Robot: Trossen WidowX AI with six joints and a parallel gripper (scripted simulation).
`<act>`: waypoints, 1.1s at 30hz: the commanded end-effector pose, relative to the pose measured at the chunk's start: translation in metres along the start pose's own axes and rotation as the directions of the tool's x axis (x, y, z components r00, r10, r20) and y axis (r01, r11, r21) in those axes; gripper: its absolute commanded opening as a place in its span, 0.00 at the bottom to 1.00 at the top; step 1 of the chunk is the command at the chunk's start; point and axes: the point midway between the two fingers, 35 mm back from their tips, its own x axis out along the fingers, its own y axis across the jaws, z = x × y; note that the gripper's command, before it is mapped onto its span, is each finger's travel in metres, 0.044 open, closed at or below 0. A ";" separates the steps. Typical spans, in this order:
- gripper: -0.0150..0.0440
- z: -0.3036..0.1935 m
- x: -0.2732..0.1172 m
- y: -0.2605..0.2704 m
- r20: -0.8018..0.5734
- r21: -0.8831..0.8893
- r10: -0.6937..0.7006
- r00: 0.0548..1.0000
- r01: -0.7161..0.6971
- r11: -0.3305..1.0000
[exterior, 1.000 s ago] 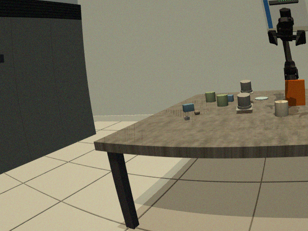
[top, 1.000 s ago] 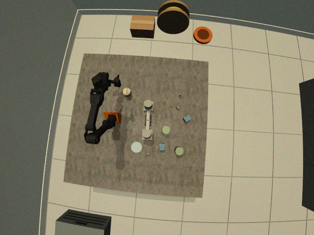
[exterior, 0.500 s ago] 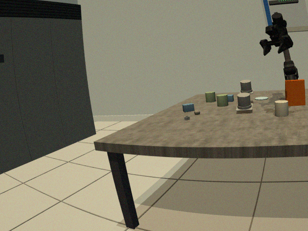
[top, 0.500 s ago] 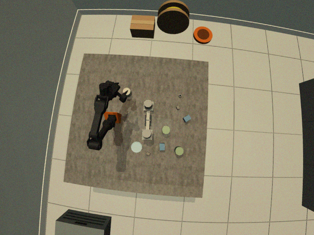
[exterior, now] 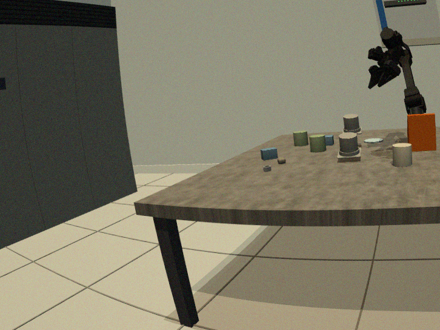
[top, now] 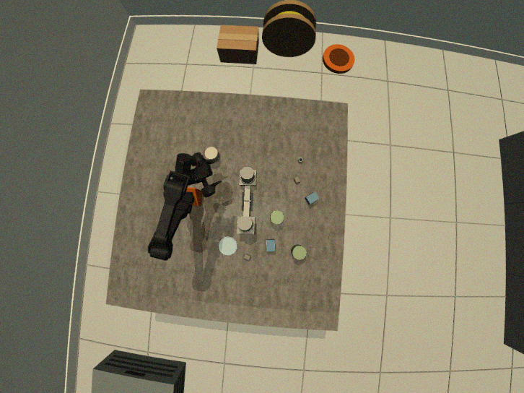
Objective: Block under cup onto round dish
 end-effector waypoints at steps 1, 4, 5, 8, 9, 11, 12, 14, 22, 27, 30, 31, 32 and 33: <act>1.00 -0.005 0.000 -0.027 -0.004 0.069 -0.083 0.997 0.084 0.994; 1.00 -0.011 0.000 -0.050 -0.010 0.125 -0.156 0.988 0.156 0.980; 1.00 -0.012 -0.001 -0.057 -0.012 0.143 -0.180 0.984 0.180 0.973; 1.00 -0.018 -0.002 -0.080 -0.017 0.195 -0.251 0.968 0.249 0.949; 1.00 -0.020 -0.003 -0.087 -0.018 0.211 -0.274 0.962 0.271 0.939; 1.00 -0.023 -0.005 -0.100 -0.019 0.239 -0.313 0.950 0.308 0.921; 1.00 -0.024 -0.005 -0.103 -0.019 0.246 -0.323 0.946 0.317 0.916; 1.00 -0.024 -0.005 -0.104 -0.019 0.248 -0.326 0.945 0.320 0.914; 1.00 -0.023 0.005 -0.094 -0.081 0.339 -0.277 0.957 0.288 0.896; 1.00 -0.016 0.011 -0.090 -0.131 0.431 -0.270 0.954 0.300 0.851; 1.00 -0.009 0.018 -0.086 -0.173 0.505 -0.264 0.949 0.316 0.803; 1.00 -0.007 0.020 -0.085 -0.187 0.528 -0.262 0.947 0.322 0.786; 1.00 -0.005 0.023 -0.084 -0.202 0.551 -0.260 0.944 0.329 0.767; 1.00 -0.004 0.026 -0.083 -0.216 0.574 -0.257 0.942 0.335 0.747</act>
